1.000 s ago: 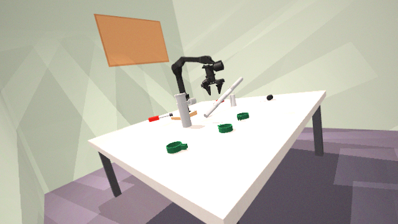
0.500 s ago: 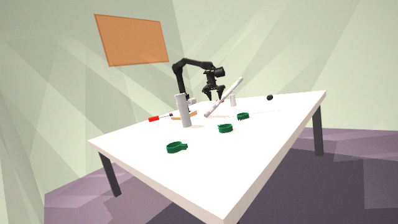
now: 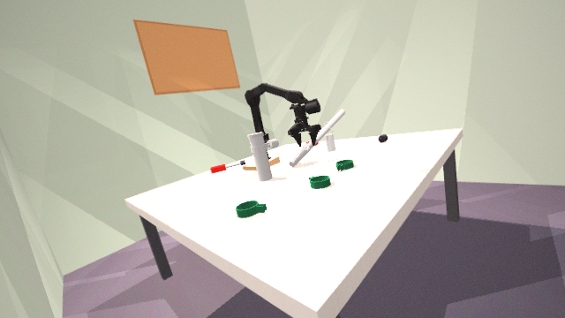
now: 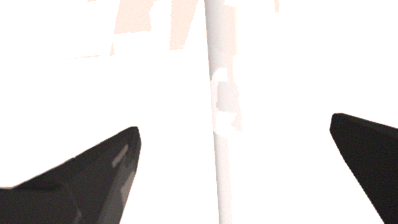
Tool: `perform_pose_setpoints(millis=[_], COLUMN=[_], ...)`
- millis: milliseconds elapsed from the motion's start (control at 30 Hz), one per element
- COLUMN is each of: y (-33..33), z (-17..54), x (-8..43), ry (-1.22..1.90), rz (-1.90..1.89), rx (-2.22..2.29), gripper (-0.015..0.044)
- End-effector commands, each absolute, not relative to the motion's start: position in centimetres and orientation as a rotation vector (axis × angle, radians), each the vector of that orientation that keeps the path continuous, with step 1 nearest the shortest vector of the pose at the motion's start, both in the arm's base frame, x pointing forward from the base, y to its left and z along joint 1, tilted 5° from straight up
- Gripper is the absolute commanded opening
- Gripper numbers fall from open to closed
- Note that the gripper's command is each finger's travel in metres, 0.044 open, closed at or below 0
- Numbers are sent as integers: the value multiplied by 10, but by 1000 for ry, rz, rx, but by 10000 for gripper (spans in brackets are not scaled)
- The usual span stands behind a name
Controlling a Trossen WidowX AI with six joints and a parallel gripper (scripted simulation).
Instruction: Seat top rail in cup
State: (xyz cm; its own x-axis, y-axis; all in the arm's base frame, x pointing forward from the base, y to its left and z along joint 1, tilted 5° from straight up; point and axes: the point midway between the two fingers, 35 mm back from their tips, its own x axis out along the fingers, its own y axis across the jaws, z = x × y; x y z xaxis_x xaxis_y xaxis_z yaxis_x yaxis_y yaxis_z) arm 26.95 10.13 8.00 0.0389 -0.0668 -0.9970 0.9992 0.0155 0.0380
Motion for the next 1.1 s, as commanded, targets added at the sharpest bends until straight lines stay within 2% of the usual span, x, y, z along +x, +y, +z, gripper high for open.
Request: perform_pose_setpoints(millis=[0, 767, 1067], y=[101, 98, 98], z=[71, 38, 38], x=[268, 267, 267], ry=[1150, 1149, 1149], rz=[-1209, -1209, -1209], rx=[1157, 1157, 1157], gripper=[440, 440, 204])
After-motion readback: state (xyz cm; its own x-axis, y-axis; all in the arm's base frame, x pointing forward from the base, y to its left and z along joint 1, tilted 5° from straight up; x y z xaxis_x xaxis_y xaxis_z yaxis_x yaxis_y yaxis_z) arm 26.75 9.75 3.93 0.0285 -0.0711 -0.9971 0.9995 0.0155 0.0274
